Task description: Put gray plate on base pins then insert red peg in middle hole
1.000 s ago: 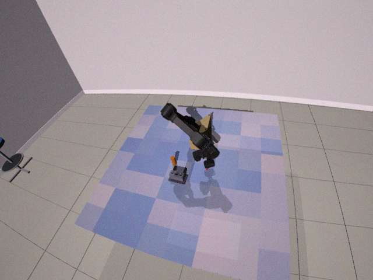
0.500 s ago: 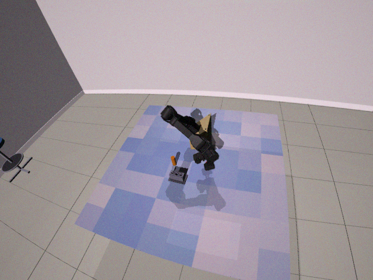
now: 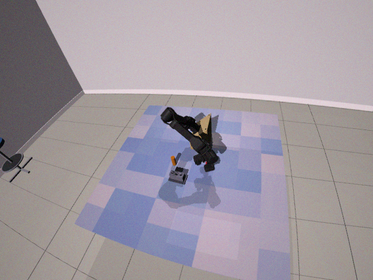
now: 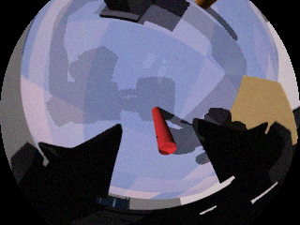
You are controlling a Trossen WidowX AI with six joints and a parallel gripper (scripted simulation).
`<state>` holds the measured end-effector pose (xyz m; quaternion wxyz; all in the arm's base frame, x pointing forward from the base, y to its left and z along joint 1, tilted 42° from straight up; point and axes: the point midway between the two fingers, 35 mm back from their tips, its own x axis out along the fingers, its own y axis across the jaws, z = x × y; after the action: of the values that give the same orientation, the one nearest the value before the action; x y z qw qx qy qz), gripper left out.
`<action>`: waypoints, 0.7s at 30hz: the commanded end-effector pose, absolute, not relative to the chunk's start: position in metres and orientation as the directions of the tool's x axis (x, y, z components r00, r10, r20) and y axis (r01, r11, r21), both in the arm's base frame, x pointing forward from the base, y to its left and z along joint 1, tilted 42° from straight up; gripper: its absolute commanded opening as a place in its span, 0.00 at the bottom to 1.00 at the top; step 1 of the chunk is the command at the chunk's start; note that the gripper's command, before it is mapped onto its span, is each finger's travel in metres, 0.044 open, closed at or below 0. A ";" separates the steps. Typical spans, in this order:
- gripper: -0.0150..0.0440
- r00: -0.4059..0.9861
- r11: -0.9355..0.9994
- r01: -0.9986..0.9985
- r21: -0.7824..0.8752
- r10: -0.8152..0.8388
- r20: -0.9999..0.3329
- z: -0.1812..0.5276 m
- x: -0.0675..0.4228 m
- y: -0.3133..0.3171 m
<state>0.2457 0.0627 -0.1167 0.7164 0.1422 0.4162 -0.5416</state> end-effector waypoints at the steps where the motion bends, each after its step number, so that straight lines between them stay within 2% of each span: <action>1: 0.73 0.067 0.375 0.892 -0.253 -0.663 -0.745 -0.117 0.244 0.060; 12: 0.25 0.067 0.375 0.892 -0.253 -0.663 -0.745 -0.117 0.244 0.060; 21: 0.25 0.067 0.375 0.892 -0.253 -0.663 -0.745 -0.117 0.244 0.060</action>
<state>0.2446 0.0615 -0.1173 0.7162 0.1408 0.4164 -0.5421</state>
